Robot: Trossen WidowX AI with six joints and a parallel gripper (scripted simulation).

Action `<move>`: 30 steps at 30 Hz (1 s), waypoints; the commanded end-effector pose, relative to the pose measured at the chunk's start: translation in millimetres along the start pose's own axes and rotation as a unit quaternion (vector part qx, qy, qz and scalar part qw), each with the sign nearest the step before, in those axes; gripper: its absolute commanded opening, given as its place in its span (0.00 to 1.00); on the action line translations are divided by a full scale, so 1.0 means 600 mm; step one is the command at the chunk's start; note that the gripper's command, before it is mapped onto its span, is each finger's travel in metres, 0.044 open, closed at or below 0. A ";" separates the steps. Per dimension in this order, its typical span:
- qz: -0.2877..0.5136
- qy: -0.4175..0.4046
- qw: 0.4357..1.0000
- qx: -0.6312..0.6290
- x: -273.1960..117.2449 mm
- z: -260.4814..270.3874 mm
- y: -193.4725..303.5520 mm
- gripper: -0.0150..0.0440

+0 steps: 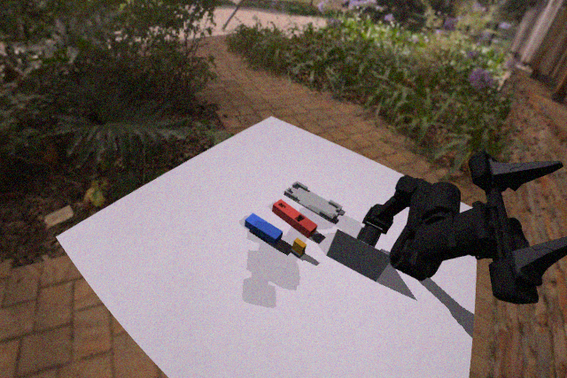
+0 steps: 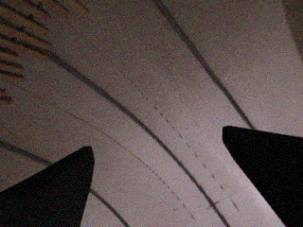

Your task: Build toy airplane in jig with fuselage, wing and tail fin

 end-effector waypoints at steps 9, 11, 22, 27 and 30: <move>0.141 -0.047 0.984 0.095 -0.040 -0.034 0.115 1.00; 0.183 -0.055 0.973 0.127 -0.054 -0.044 0.145 1.00; 0.497 -0.037 0.803 0.327 -0.221 -0.129 0.320 1.00; 0.622 0.014 0.682 0.384 -0.326 -0.174 0.361 1.00; 0.686 0.053 0.601 0.406 -0.393 -0.203 0.370 1.00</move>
Point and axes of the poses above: the point midway between the two fingers, 35 mm back from their tips, its own x axis out along the fingers, its own z axis across the jaws, y = z × x, the point moved 6 cm from there along -x, back along the fingers, and after that the axes turned 8 degrees about x, right-handed, at the moved point
